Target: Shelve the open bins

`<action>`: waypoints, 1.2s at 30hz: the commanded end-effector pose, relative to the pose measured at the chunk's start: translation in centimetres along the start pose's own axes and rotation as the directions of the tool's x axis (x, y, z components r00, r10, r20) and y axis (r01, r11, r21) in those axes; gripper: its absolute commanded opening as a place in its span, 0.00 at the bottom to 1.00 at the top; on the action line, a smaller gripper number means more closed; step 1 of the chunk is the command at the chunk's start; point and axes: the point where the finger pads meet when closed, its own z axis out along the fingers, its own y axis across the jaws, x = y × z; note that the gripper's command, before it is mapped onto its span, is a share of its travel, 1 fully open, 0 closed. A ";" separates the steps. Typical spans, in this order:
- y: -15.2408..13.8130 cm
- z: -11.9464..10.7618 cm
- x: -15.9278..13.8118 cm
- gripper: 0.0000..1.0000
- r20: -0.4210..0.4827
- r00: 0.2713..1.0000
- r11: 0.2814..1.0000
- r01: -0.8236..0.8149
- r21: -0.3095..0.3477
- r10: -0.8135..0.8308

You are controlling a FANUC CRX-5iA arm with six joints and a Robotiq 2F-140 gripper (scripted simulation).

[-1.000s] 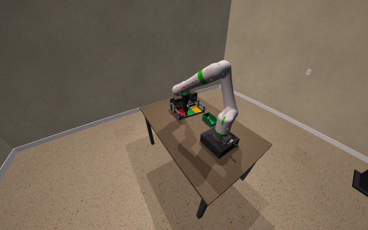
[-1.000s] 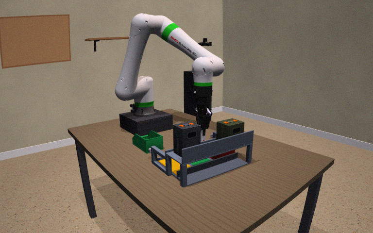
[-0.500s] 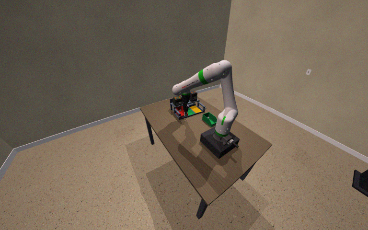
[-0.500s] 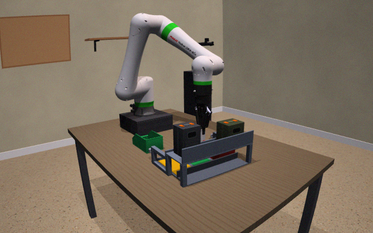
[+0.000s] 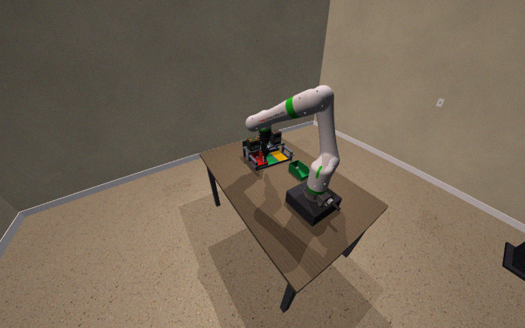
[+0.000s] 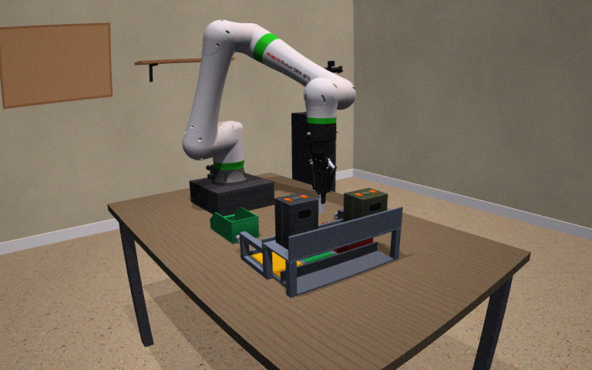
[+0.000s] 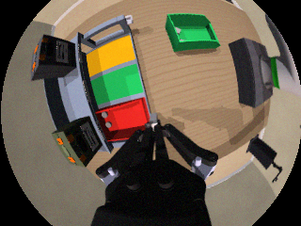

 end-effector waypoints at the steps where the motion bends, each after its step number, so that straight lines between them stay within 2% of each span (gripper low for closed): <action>1: 0.0 -1.4 0.0 0.00 0.000 1.000 1.000 0.000 0.000 0.000; 9: 0.0 -2.3 0.0 0.00 0.000 1.000 1.000 0.000 0.000 0.000; 26: 0.1 -2.4 0.1 0.00 0.000 1.000 1.000 -0.010 0.000 0.010; 30: 1.8 -3.5 2.8 0.00 0.000 0.983 0.983 -0.186 0.000 0.186; 36: 3.4 -4.4 5.0 0.00 0.000 0.941 0.941 -0.339 0.000 0.339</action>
